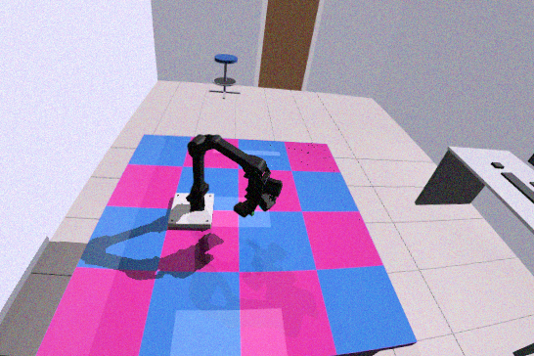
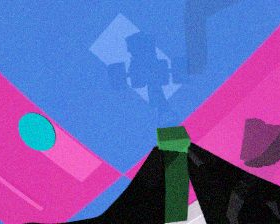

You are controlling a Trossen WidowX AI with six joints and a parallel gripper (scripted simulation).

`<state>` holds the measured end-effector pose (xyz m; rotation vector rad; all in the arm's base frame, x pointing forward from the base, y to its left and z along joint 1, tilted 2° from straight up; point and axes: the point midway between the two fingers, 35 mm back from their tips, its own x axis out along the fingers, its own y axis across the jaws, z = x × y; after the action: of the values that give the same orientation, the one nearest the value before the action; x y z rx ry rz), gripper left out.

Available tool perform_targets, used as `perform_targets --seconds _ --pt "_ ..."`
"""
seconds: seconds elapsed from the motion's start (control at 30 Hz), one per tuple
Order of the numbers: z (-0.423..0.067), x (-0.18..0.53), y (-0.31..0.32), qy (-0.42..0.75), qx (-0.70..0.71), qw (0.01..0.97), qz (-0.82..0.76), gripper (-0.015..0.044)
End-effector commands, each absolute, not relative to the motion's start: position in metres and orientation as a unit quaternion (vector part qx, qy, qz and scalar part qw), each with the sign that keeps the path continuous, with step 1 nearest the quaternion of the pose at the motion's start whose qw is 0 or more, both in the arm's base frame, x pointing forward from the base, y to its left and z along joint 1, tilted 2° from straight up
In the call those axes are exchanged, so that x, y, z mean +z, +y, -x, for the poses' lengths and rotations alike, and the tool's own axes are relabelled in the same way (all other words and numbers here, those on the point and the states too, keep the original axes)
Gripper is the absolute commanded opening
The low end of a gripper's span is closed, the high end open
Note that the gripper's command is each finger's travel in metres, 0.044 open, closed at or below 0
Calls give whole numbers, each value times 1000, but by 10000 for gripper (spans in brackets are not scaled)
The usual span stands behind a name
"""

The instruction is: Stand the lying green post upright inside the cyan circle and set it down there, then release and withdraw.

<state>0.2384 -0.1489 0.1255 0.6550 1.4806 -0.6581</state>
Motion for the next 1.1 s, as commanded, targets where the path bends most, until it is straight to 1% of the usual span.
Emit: perform_targets --seconds 0.0,0.47,1.07 --pt "-245 129 -146 654 -272 653 -268 23" --pt "-277 133 -118 681 -166 695 -161 23" --pt "-305 139 -84 699 -33 714 -30 23"
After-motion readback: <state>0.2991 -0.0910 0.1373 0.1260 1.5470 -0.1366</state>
